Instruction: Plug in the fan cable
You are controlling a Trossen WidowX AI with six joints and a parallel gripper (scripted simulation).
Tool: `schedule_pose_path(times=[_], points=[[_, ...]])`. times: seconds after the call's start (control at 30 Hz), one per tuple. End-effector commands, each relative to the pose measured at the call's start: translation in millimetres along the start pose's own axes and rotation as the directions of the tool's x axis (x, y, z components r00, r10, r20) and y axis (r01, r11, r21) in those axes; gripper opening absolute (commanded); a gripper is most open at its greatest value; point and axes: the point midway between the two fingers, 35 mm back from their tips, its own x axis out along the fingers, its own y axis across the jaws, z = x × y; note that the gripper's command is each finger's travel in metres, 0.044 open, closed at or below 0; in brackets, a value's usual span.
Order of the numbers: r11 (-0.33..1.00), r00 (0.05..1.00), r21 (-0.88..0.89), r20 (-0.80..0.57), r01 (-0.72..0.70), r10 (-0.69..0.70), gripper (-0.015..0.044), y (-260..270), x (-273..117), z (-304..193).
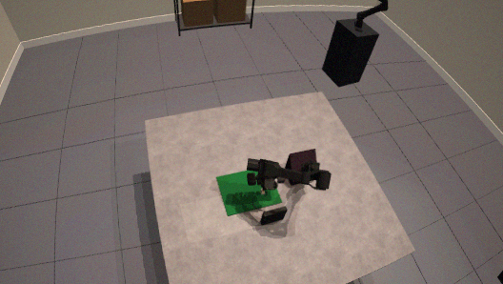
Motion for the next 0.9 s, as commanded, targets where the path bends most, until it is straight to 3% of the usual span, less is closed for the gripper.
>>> schedule_pose_path(times=[0.0,0.87], points=[[1.000,1.000,-0.017,0.003,0.004,-0.004,0.0000,0.1,-0.3,1.8],[1.000,1.000,-0.020,0.003,0.004,-0.004,0.0000,0.6,-2.4,-5.0]])
